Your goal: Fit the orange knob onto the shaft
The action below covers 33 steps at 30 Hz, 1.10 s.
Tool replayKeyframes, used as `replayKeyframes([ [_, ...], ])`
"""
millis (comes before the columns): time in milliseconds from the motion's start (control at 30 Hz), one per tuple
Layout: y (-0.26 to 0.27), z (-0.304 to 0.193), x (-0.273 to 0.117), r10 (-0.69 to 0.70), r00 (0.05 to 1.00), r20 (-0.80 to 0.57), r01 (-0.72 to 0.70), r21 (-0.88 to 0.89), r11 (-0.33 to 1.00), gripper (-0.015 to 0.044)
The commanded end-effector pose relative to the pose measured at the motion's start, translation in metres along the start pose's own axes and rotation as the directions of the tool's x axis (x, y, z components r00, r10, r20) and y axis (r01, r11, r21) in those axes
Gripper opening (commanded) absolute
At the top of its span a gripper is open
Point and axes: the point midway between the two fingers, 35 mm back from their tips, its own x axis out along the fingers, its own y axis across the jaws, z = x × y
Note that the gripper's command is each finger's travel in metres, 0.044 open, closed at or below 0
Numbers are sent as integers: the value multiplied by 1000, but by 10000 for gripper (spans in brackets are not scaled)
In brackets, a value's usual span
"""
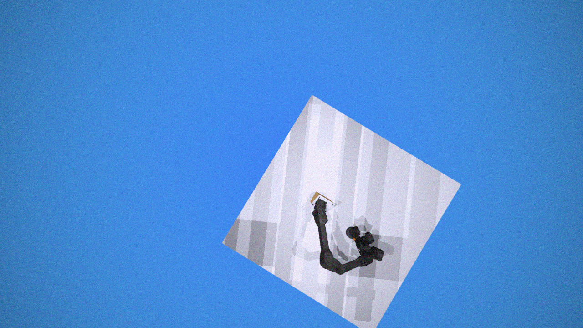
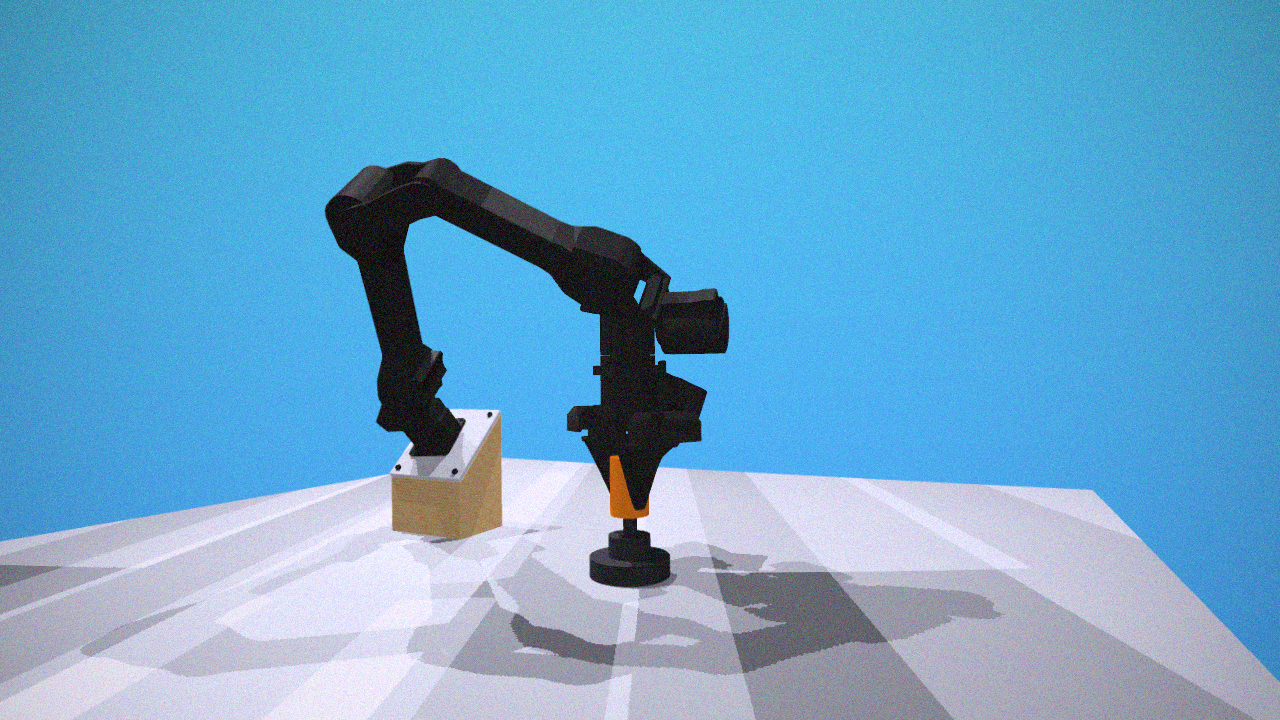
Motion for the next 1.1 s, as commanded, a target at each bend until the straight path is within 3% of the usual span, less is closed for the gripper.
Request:
replayKeyframes([
  [0,-1,0,1,-2,1000,-1,2,-44,999,0],
  [733,0,-1,-1,-2,1000,-1,2,-44,999,0],
  [1067,0,0,1,-2,1000,-1,2,-251,968,0],
])
